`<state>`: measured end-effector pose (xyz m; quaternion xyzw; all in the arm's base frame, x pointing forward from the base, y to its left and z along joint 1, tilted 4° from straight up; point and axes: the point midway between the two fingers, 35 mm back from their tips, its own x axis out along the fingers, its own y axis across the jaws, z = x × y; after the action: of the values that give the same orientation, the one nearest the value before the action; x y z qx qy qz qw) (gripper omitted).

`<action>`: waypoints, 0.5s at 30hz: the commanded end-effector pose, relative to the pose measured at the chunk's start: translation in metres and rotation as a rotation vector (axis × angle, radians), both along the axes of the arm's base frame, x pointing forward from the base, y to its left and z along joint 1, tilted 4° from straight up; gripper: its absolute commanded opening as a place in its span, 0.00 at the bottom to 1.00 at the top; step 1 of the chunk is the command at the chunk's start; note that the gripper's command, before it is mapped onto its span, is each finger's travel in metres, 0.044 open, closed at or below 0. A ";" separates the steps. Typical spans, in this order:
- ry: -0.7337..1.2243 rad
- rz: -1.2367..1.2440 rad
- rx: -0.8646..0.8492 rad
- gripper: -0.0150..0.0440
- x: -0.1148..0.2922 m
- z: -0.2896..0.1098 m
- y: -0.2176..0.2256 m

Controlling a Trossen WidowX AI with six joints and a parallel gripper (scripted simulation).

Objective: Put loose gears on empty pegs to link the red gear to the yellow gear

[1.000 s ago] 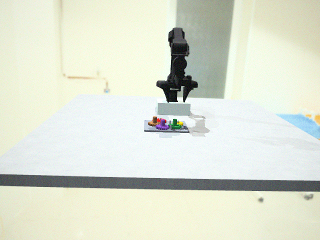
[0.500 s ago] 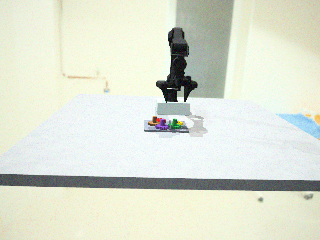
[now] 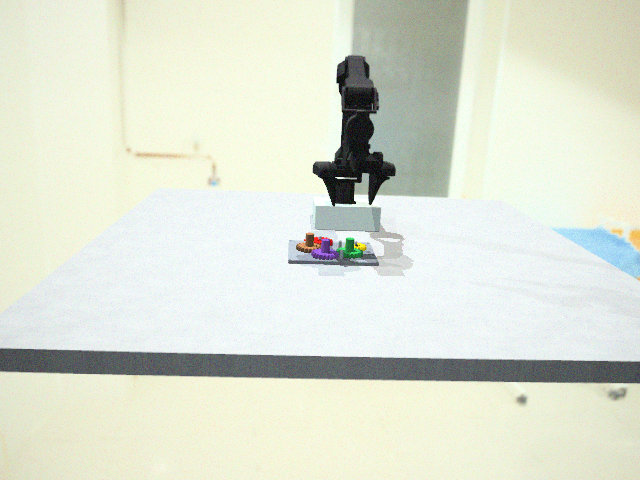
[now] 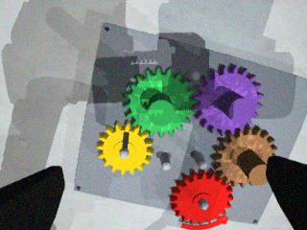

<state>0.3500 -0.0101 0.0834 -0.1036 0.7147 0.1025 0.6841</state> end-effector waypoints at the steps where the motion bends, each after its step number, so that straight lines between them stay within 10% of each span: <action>1: 0.000 -0.001 0.000 1.00 0.000 0.000 0.000; 15: -0.002 -0.002 0.002 1.00 -0.001 0.002 0.011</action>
<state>0.3499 -0.0091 0.0837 -0.1032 0.7147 0.1022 0.6842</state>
